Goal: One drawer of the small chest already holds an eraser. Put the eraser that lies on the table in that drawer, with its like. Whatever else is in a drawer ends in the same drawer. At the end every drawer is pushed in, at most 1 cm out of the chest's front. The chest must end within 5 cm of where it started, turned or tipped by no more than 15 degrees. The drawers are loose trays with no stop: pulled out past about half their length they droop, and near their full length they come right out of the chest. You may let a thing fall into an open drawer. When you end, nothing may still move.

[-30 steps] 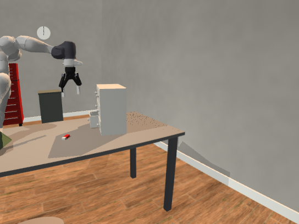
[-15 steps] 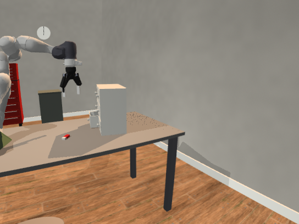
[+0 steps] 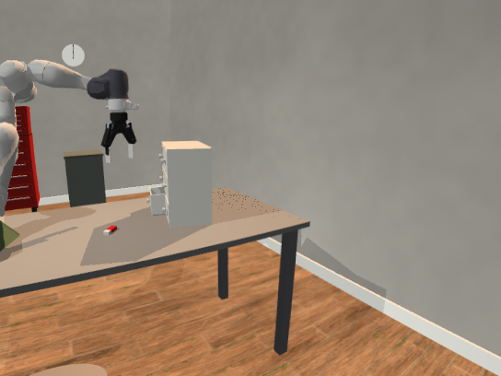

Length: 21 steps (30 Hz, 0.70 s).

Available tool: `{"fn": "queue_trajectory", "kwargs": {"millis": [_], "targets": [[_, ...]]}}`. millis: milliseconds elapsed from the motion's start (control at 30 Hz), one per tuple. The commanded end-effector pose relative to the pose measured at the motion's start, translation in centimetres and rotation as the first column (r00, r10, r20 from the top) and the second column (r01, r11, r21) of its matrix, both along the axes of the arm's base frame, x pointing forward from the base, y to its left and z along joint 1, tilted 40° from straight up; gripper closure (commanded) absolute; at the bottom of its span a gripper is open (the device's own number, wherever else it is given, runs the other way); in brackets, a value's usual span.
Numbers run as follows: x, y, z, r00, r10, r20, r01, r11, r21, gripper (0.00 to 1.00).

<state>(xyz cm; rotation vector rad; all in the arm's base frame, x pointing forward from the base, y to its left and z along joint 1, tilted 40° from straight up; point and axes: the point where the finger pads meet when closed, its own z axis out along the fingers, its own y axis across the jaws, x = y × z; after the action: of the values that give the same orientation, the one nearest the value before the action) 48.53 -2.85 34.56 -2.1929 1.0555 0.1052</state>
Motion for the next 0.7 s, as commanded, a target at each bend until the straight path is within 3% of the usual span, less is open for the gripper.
{"fn": "queue_trajectory", "kwargs": {"millis": [0, 133, 167, 667], "targets": [[0.14, -0.09, -0.01, 1.000, 0.013, 0.012, -0.013, 1.000, -0.008, 0.00], [0.14, -0.09, -0.01, 1.000, 0.013, 0.012, -0.013, 1.000, -0.008, 0.00], [0.58, -0.19, -0.01, 0.994, 0.085, 0.069, -0.083, 0.996, -0.031, 0.00], [0.58, -0.19, -0.01, 0.994, 0.085, 0.069, -0.083, 0.996, -0.031, 0.00]]}}
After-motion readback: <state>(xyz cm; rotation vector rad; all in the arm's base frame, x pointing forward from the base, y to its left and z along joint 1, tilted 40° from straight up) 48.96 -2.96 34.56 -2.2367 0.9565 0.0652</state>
